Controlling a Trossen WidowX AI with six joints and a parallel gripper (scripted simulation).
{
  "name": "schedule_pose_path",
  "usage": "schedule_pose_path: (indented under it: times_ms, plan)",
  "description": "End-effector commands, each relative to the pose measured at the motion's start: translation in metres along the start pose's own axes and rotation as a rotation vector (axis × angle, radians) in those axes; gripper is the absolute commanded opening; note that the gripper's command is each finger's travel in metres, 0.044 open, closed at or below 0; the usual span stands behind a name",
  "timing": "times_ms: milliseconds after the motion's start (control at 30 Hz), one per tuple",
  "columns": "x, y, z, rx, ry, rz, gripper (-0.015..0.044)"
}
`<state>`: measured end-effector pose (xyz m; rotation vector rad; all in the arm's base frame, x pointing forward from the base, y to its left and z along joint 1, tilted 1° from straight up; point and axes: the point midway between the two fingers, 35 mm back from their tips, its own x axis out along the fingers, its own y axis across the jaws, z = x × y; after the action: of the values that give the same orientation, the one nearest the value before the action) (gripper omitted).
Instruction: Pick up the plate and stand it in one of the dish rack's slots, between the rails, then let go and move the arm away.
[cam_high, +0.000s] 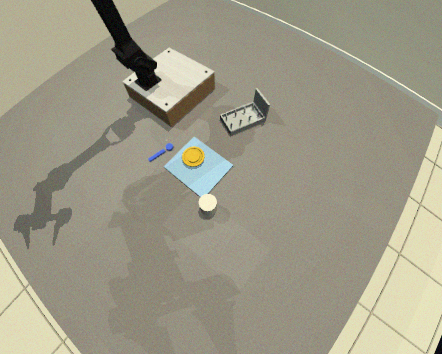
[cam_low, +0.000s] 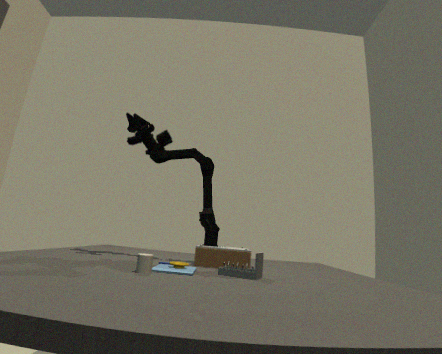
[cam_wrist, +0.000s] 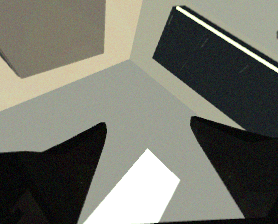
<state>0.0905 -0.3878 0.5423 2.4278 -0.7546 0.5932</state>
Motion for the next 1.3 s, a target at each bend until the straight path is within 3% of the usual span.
schedule_pose_path:
  times_ms: [0,667,1267]
  plan:
    - [0.008,-0.007,0.014,0.128,-0.016,0.007,0.0400]
    - [0.042,-0.047,0.092,0.798,-0.146,0.086,0.0400]
    - [0.061,-0.116,0.166,1.373,-0.340,0.215,0.0400]
